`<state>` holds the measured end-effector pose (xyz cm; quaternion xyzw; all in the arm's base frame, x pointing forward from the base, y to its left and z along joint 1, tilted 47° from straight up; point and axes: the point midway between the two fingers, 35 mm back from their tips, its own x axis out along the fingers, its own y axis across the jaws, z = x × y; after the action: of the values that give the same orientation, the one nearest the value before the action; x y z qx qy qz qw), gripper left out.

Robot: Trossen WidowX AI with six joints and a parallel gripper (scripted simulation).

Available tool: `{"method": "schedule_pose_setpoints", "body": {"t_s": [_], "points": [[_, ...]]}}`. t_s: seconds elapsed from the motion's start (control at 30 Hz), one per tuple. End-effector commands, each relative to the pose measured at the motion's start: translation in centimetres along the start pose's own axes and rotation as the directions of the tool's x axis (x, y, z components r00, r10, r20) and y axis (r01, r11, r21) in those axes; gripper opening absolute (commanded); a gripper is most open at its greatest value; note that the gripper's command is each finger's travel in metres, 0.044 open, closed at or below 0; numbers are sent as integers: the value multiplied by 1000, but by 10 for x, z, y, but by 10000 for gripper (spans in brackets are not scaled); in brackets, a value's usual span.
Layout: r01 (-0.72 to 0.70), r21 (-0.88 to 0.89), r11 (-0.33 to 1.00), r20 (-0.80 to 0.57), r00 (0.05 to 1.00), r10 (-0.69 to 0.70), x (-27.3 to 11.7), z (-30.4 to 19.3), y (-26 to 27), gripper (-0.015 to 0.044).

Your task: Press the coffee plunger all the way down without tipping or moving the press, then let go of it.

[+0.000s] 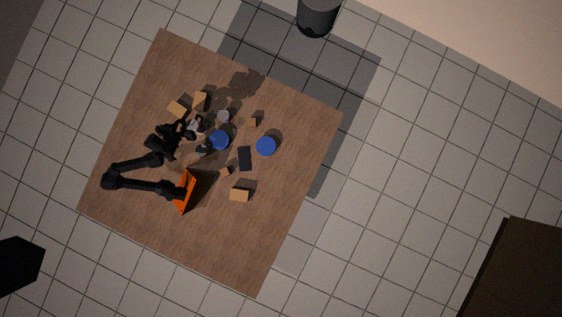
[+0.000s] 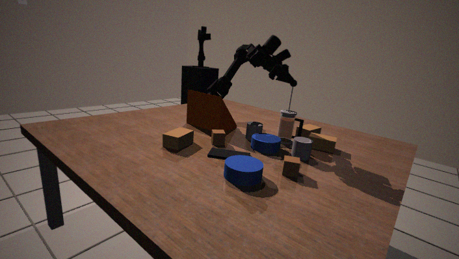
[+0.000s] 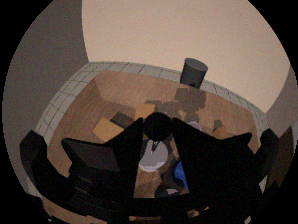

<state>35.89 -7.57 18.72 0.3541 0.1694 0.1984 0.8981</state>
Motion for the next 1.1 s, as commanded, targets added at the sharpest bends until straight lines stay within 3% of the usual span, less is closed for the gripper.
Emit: {"method": "schedule_pose_setpoints", "body": {"t_s": [0.0, 1.07], "points": [[4, 2, 1000, -5, 1000, -4, 5, -7, -2, 118], [6, 2, 1000, -7, 1000, -6, 38, -49, -5, 118]]}}
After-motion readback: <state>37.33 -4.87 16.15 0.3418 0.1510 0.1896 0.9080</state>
